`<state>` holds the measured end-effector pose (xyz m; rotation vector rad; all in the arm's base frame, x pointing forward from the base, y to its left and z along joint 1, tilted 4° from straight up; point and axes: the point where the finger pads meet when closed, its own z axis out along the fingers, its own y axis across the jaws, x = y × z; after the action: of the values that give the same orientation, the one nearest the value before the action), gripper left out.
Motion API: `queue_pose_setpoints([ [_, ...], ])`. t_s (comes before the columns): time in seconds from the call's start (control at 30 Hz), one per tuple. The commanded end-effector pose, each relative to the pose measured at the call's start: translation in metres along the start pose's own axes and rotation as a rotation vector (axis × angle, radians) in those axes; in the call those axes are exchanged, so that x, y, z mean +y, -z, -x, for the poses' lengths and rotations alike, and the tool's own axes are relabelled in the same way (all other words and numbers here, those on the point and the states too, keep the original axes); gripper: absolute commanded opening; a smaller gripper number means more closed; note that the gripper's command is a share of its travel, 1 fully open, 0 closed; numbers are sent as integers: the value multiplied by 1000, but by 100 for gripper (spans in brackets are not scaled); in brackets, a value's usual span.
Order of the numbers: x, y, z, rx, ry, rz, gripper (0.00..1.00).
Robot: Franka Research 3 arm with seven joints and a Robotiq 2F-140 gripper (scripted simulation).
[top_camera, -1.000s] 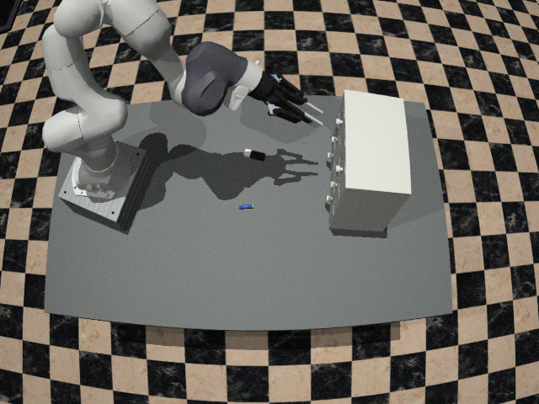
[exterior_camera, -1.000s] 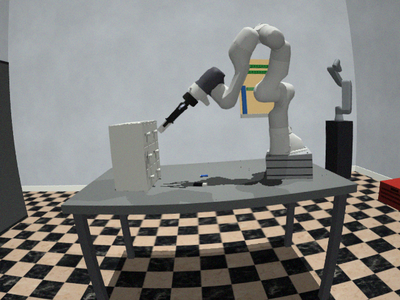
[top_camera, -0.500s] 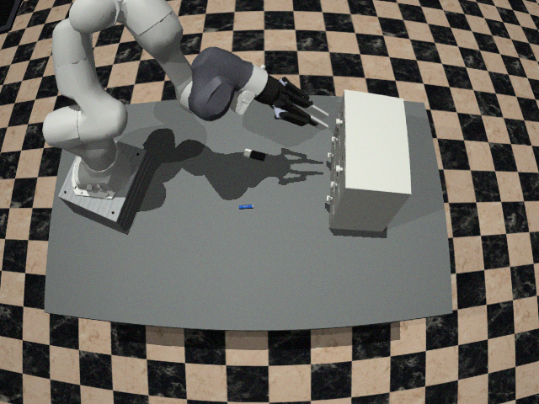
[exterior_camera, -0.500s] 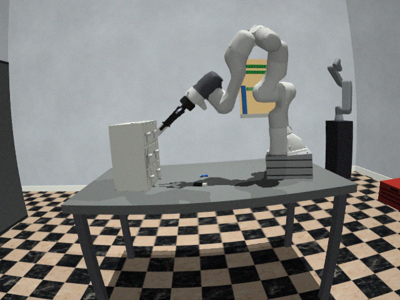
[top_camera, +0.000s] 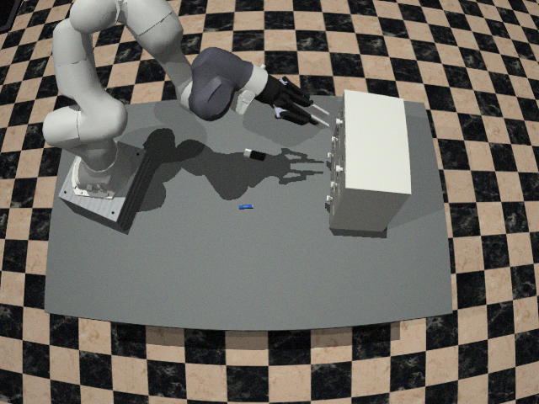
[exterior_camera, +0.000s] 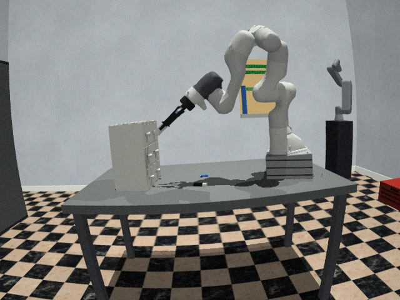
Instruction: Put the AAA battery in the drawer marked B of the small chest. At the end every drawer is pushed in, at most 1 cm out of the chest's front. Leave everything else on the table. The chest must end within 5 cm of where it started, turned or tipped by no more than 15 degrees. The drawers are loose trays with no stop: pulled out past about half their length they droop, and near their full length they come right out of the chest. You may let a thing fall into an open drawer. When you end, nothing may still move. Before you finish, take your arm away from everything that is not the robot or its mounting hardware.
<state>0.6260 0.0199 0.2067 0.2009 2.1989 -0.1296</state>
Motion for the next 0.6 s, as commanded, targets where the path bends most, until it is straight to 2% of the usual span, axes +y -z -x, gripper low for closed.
queue_pose_setpoints([
  [0.0,1,0,2,-5,-4,2,20],
  [0.57,2,0,3,-5,-4,2,20],
])
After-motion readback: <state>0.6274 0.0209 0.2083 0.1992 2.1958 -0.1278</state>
